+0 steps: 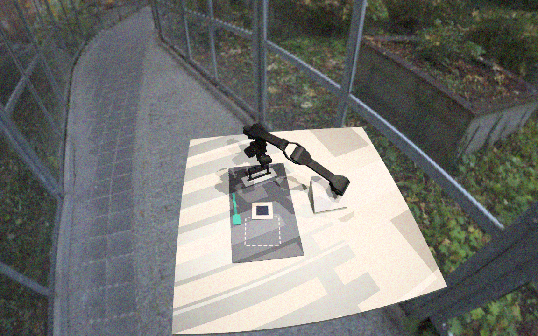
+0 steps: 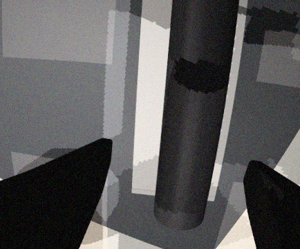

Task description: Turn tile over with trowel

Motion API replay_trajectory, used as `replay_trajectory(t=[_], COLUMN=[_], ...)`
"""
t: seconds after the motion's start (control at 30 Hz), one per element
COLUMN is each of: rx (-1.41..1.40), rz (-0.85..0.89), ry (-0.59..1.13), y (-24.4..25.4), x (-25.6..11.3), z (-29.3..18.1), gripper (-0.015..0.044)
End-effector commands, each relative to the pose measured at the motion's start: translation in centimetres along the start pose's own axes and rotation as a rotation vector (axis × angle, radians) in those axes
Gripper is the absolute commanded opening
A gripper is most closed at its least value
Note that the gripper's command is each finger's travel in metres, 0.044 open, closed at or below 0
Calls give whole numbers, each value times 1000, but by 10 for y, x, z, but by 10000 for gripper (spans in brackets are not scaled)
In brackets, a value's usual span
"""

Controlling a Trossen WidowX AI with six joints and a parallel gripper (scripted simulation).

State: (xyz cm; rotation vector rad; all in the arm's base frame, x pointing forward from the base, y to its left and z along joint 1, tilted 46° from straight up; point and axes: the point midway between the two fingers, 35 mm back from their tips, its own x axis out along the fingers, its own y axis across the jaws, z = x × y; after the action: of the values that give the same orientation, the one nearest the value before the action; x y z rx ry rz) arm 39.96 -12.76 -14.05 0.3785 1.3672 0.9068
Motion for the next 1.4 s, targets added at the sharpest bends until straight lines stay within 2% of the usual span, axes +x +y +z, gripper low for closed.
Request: replay_trajectory(t=[0.0, 0.93, 1.37], rx=[-18, -68, -68], rz=[0, -25, -25], ry=[0, 53, 53], y=[2, 2, 2], x=[3, 46, 46], z=[4, 4, 4], gripper=[270, 270, 183])
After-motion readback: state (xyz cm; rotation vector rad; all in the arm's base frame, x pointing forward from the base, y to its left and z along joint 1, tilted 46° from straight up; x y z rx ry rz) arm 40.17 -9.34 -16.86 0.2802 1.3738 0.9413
